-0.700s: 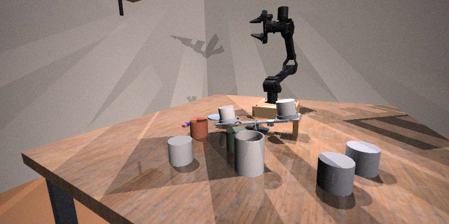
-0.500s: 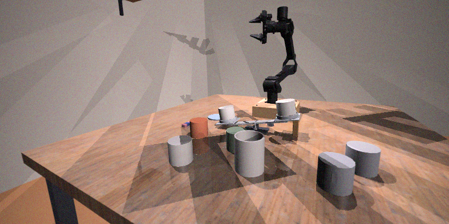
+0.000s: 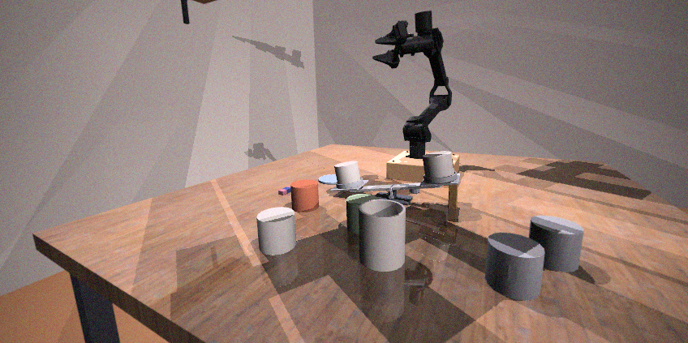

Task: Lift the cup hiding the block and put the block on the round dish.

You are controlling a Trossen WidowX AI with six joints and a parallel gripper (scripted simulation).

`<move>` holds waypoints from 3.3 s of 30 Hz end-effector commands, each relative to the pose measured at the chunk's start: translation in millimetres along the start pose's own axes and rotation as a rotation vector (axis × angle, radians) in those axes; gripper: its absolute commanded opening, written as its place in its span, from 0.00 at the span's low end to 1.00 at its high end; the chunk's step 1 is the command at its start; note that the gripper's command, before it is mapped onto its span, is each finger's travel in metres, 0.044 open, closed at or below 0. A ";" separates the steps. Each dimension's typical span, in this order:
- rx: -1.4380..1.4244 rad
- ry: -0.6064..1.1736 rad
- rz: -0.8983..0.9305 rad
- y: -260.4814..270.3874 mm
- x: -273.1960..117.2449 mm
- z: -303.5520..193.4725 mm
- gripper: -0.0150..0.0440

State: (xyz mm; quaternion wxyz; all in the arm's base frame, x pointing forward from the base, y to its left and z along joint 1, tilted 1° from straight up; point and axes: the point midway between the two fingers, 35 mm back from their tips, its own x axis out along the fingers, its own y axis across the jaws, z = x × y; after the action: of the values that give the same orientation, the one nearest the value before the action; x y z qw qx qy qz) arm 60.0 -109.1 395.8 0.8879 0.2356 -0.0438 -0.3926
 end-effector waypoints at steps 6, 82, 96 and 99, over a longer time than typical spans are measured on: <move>-0.209 0.188 0.133 33.8 20.5 -51.2 1.00; -0.244 1.258 -0.132 110.4 120.2 -297.9 1.00; 0.011 1.273 -0.572 92.1 178.3 -335.0 1.00; 0.052 1.267 -0.645 87.0 187.5 -342.1 1.00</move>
State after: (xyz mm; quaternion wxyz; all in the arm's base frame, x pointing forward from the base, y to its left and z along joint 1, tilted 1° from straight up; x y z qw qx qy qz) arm 333.6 -54.5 122.7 0.6024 0.4286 0.5462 -0.3938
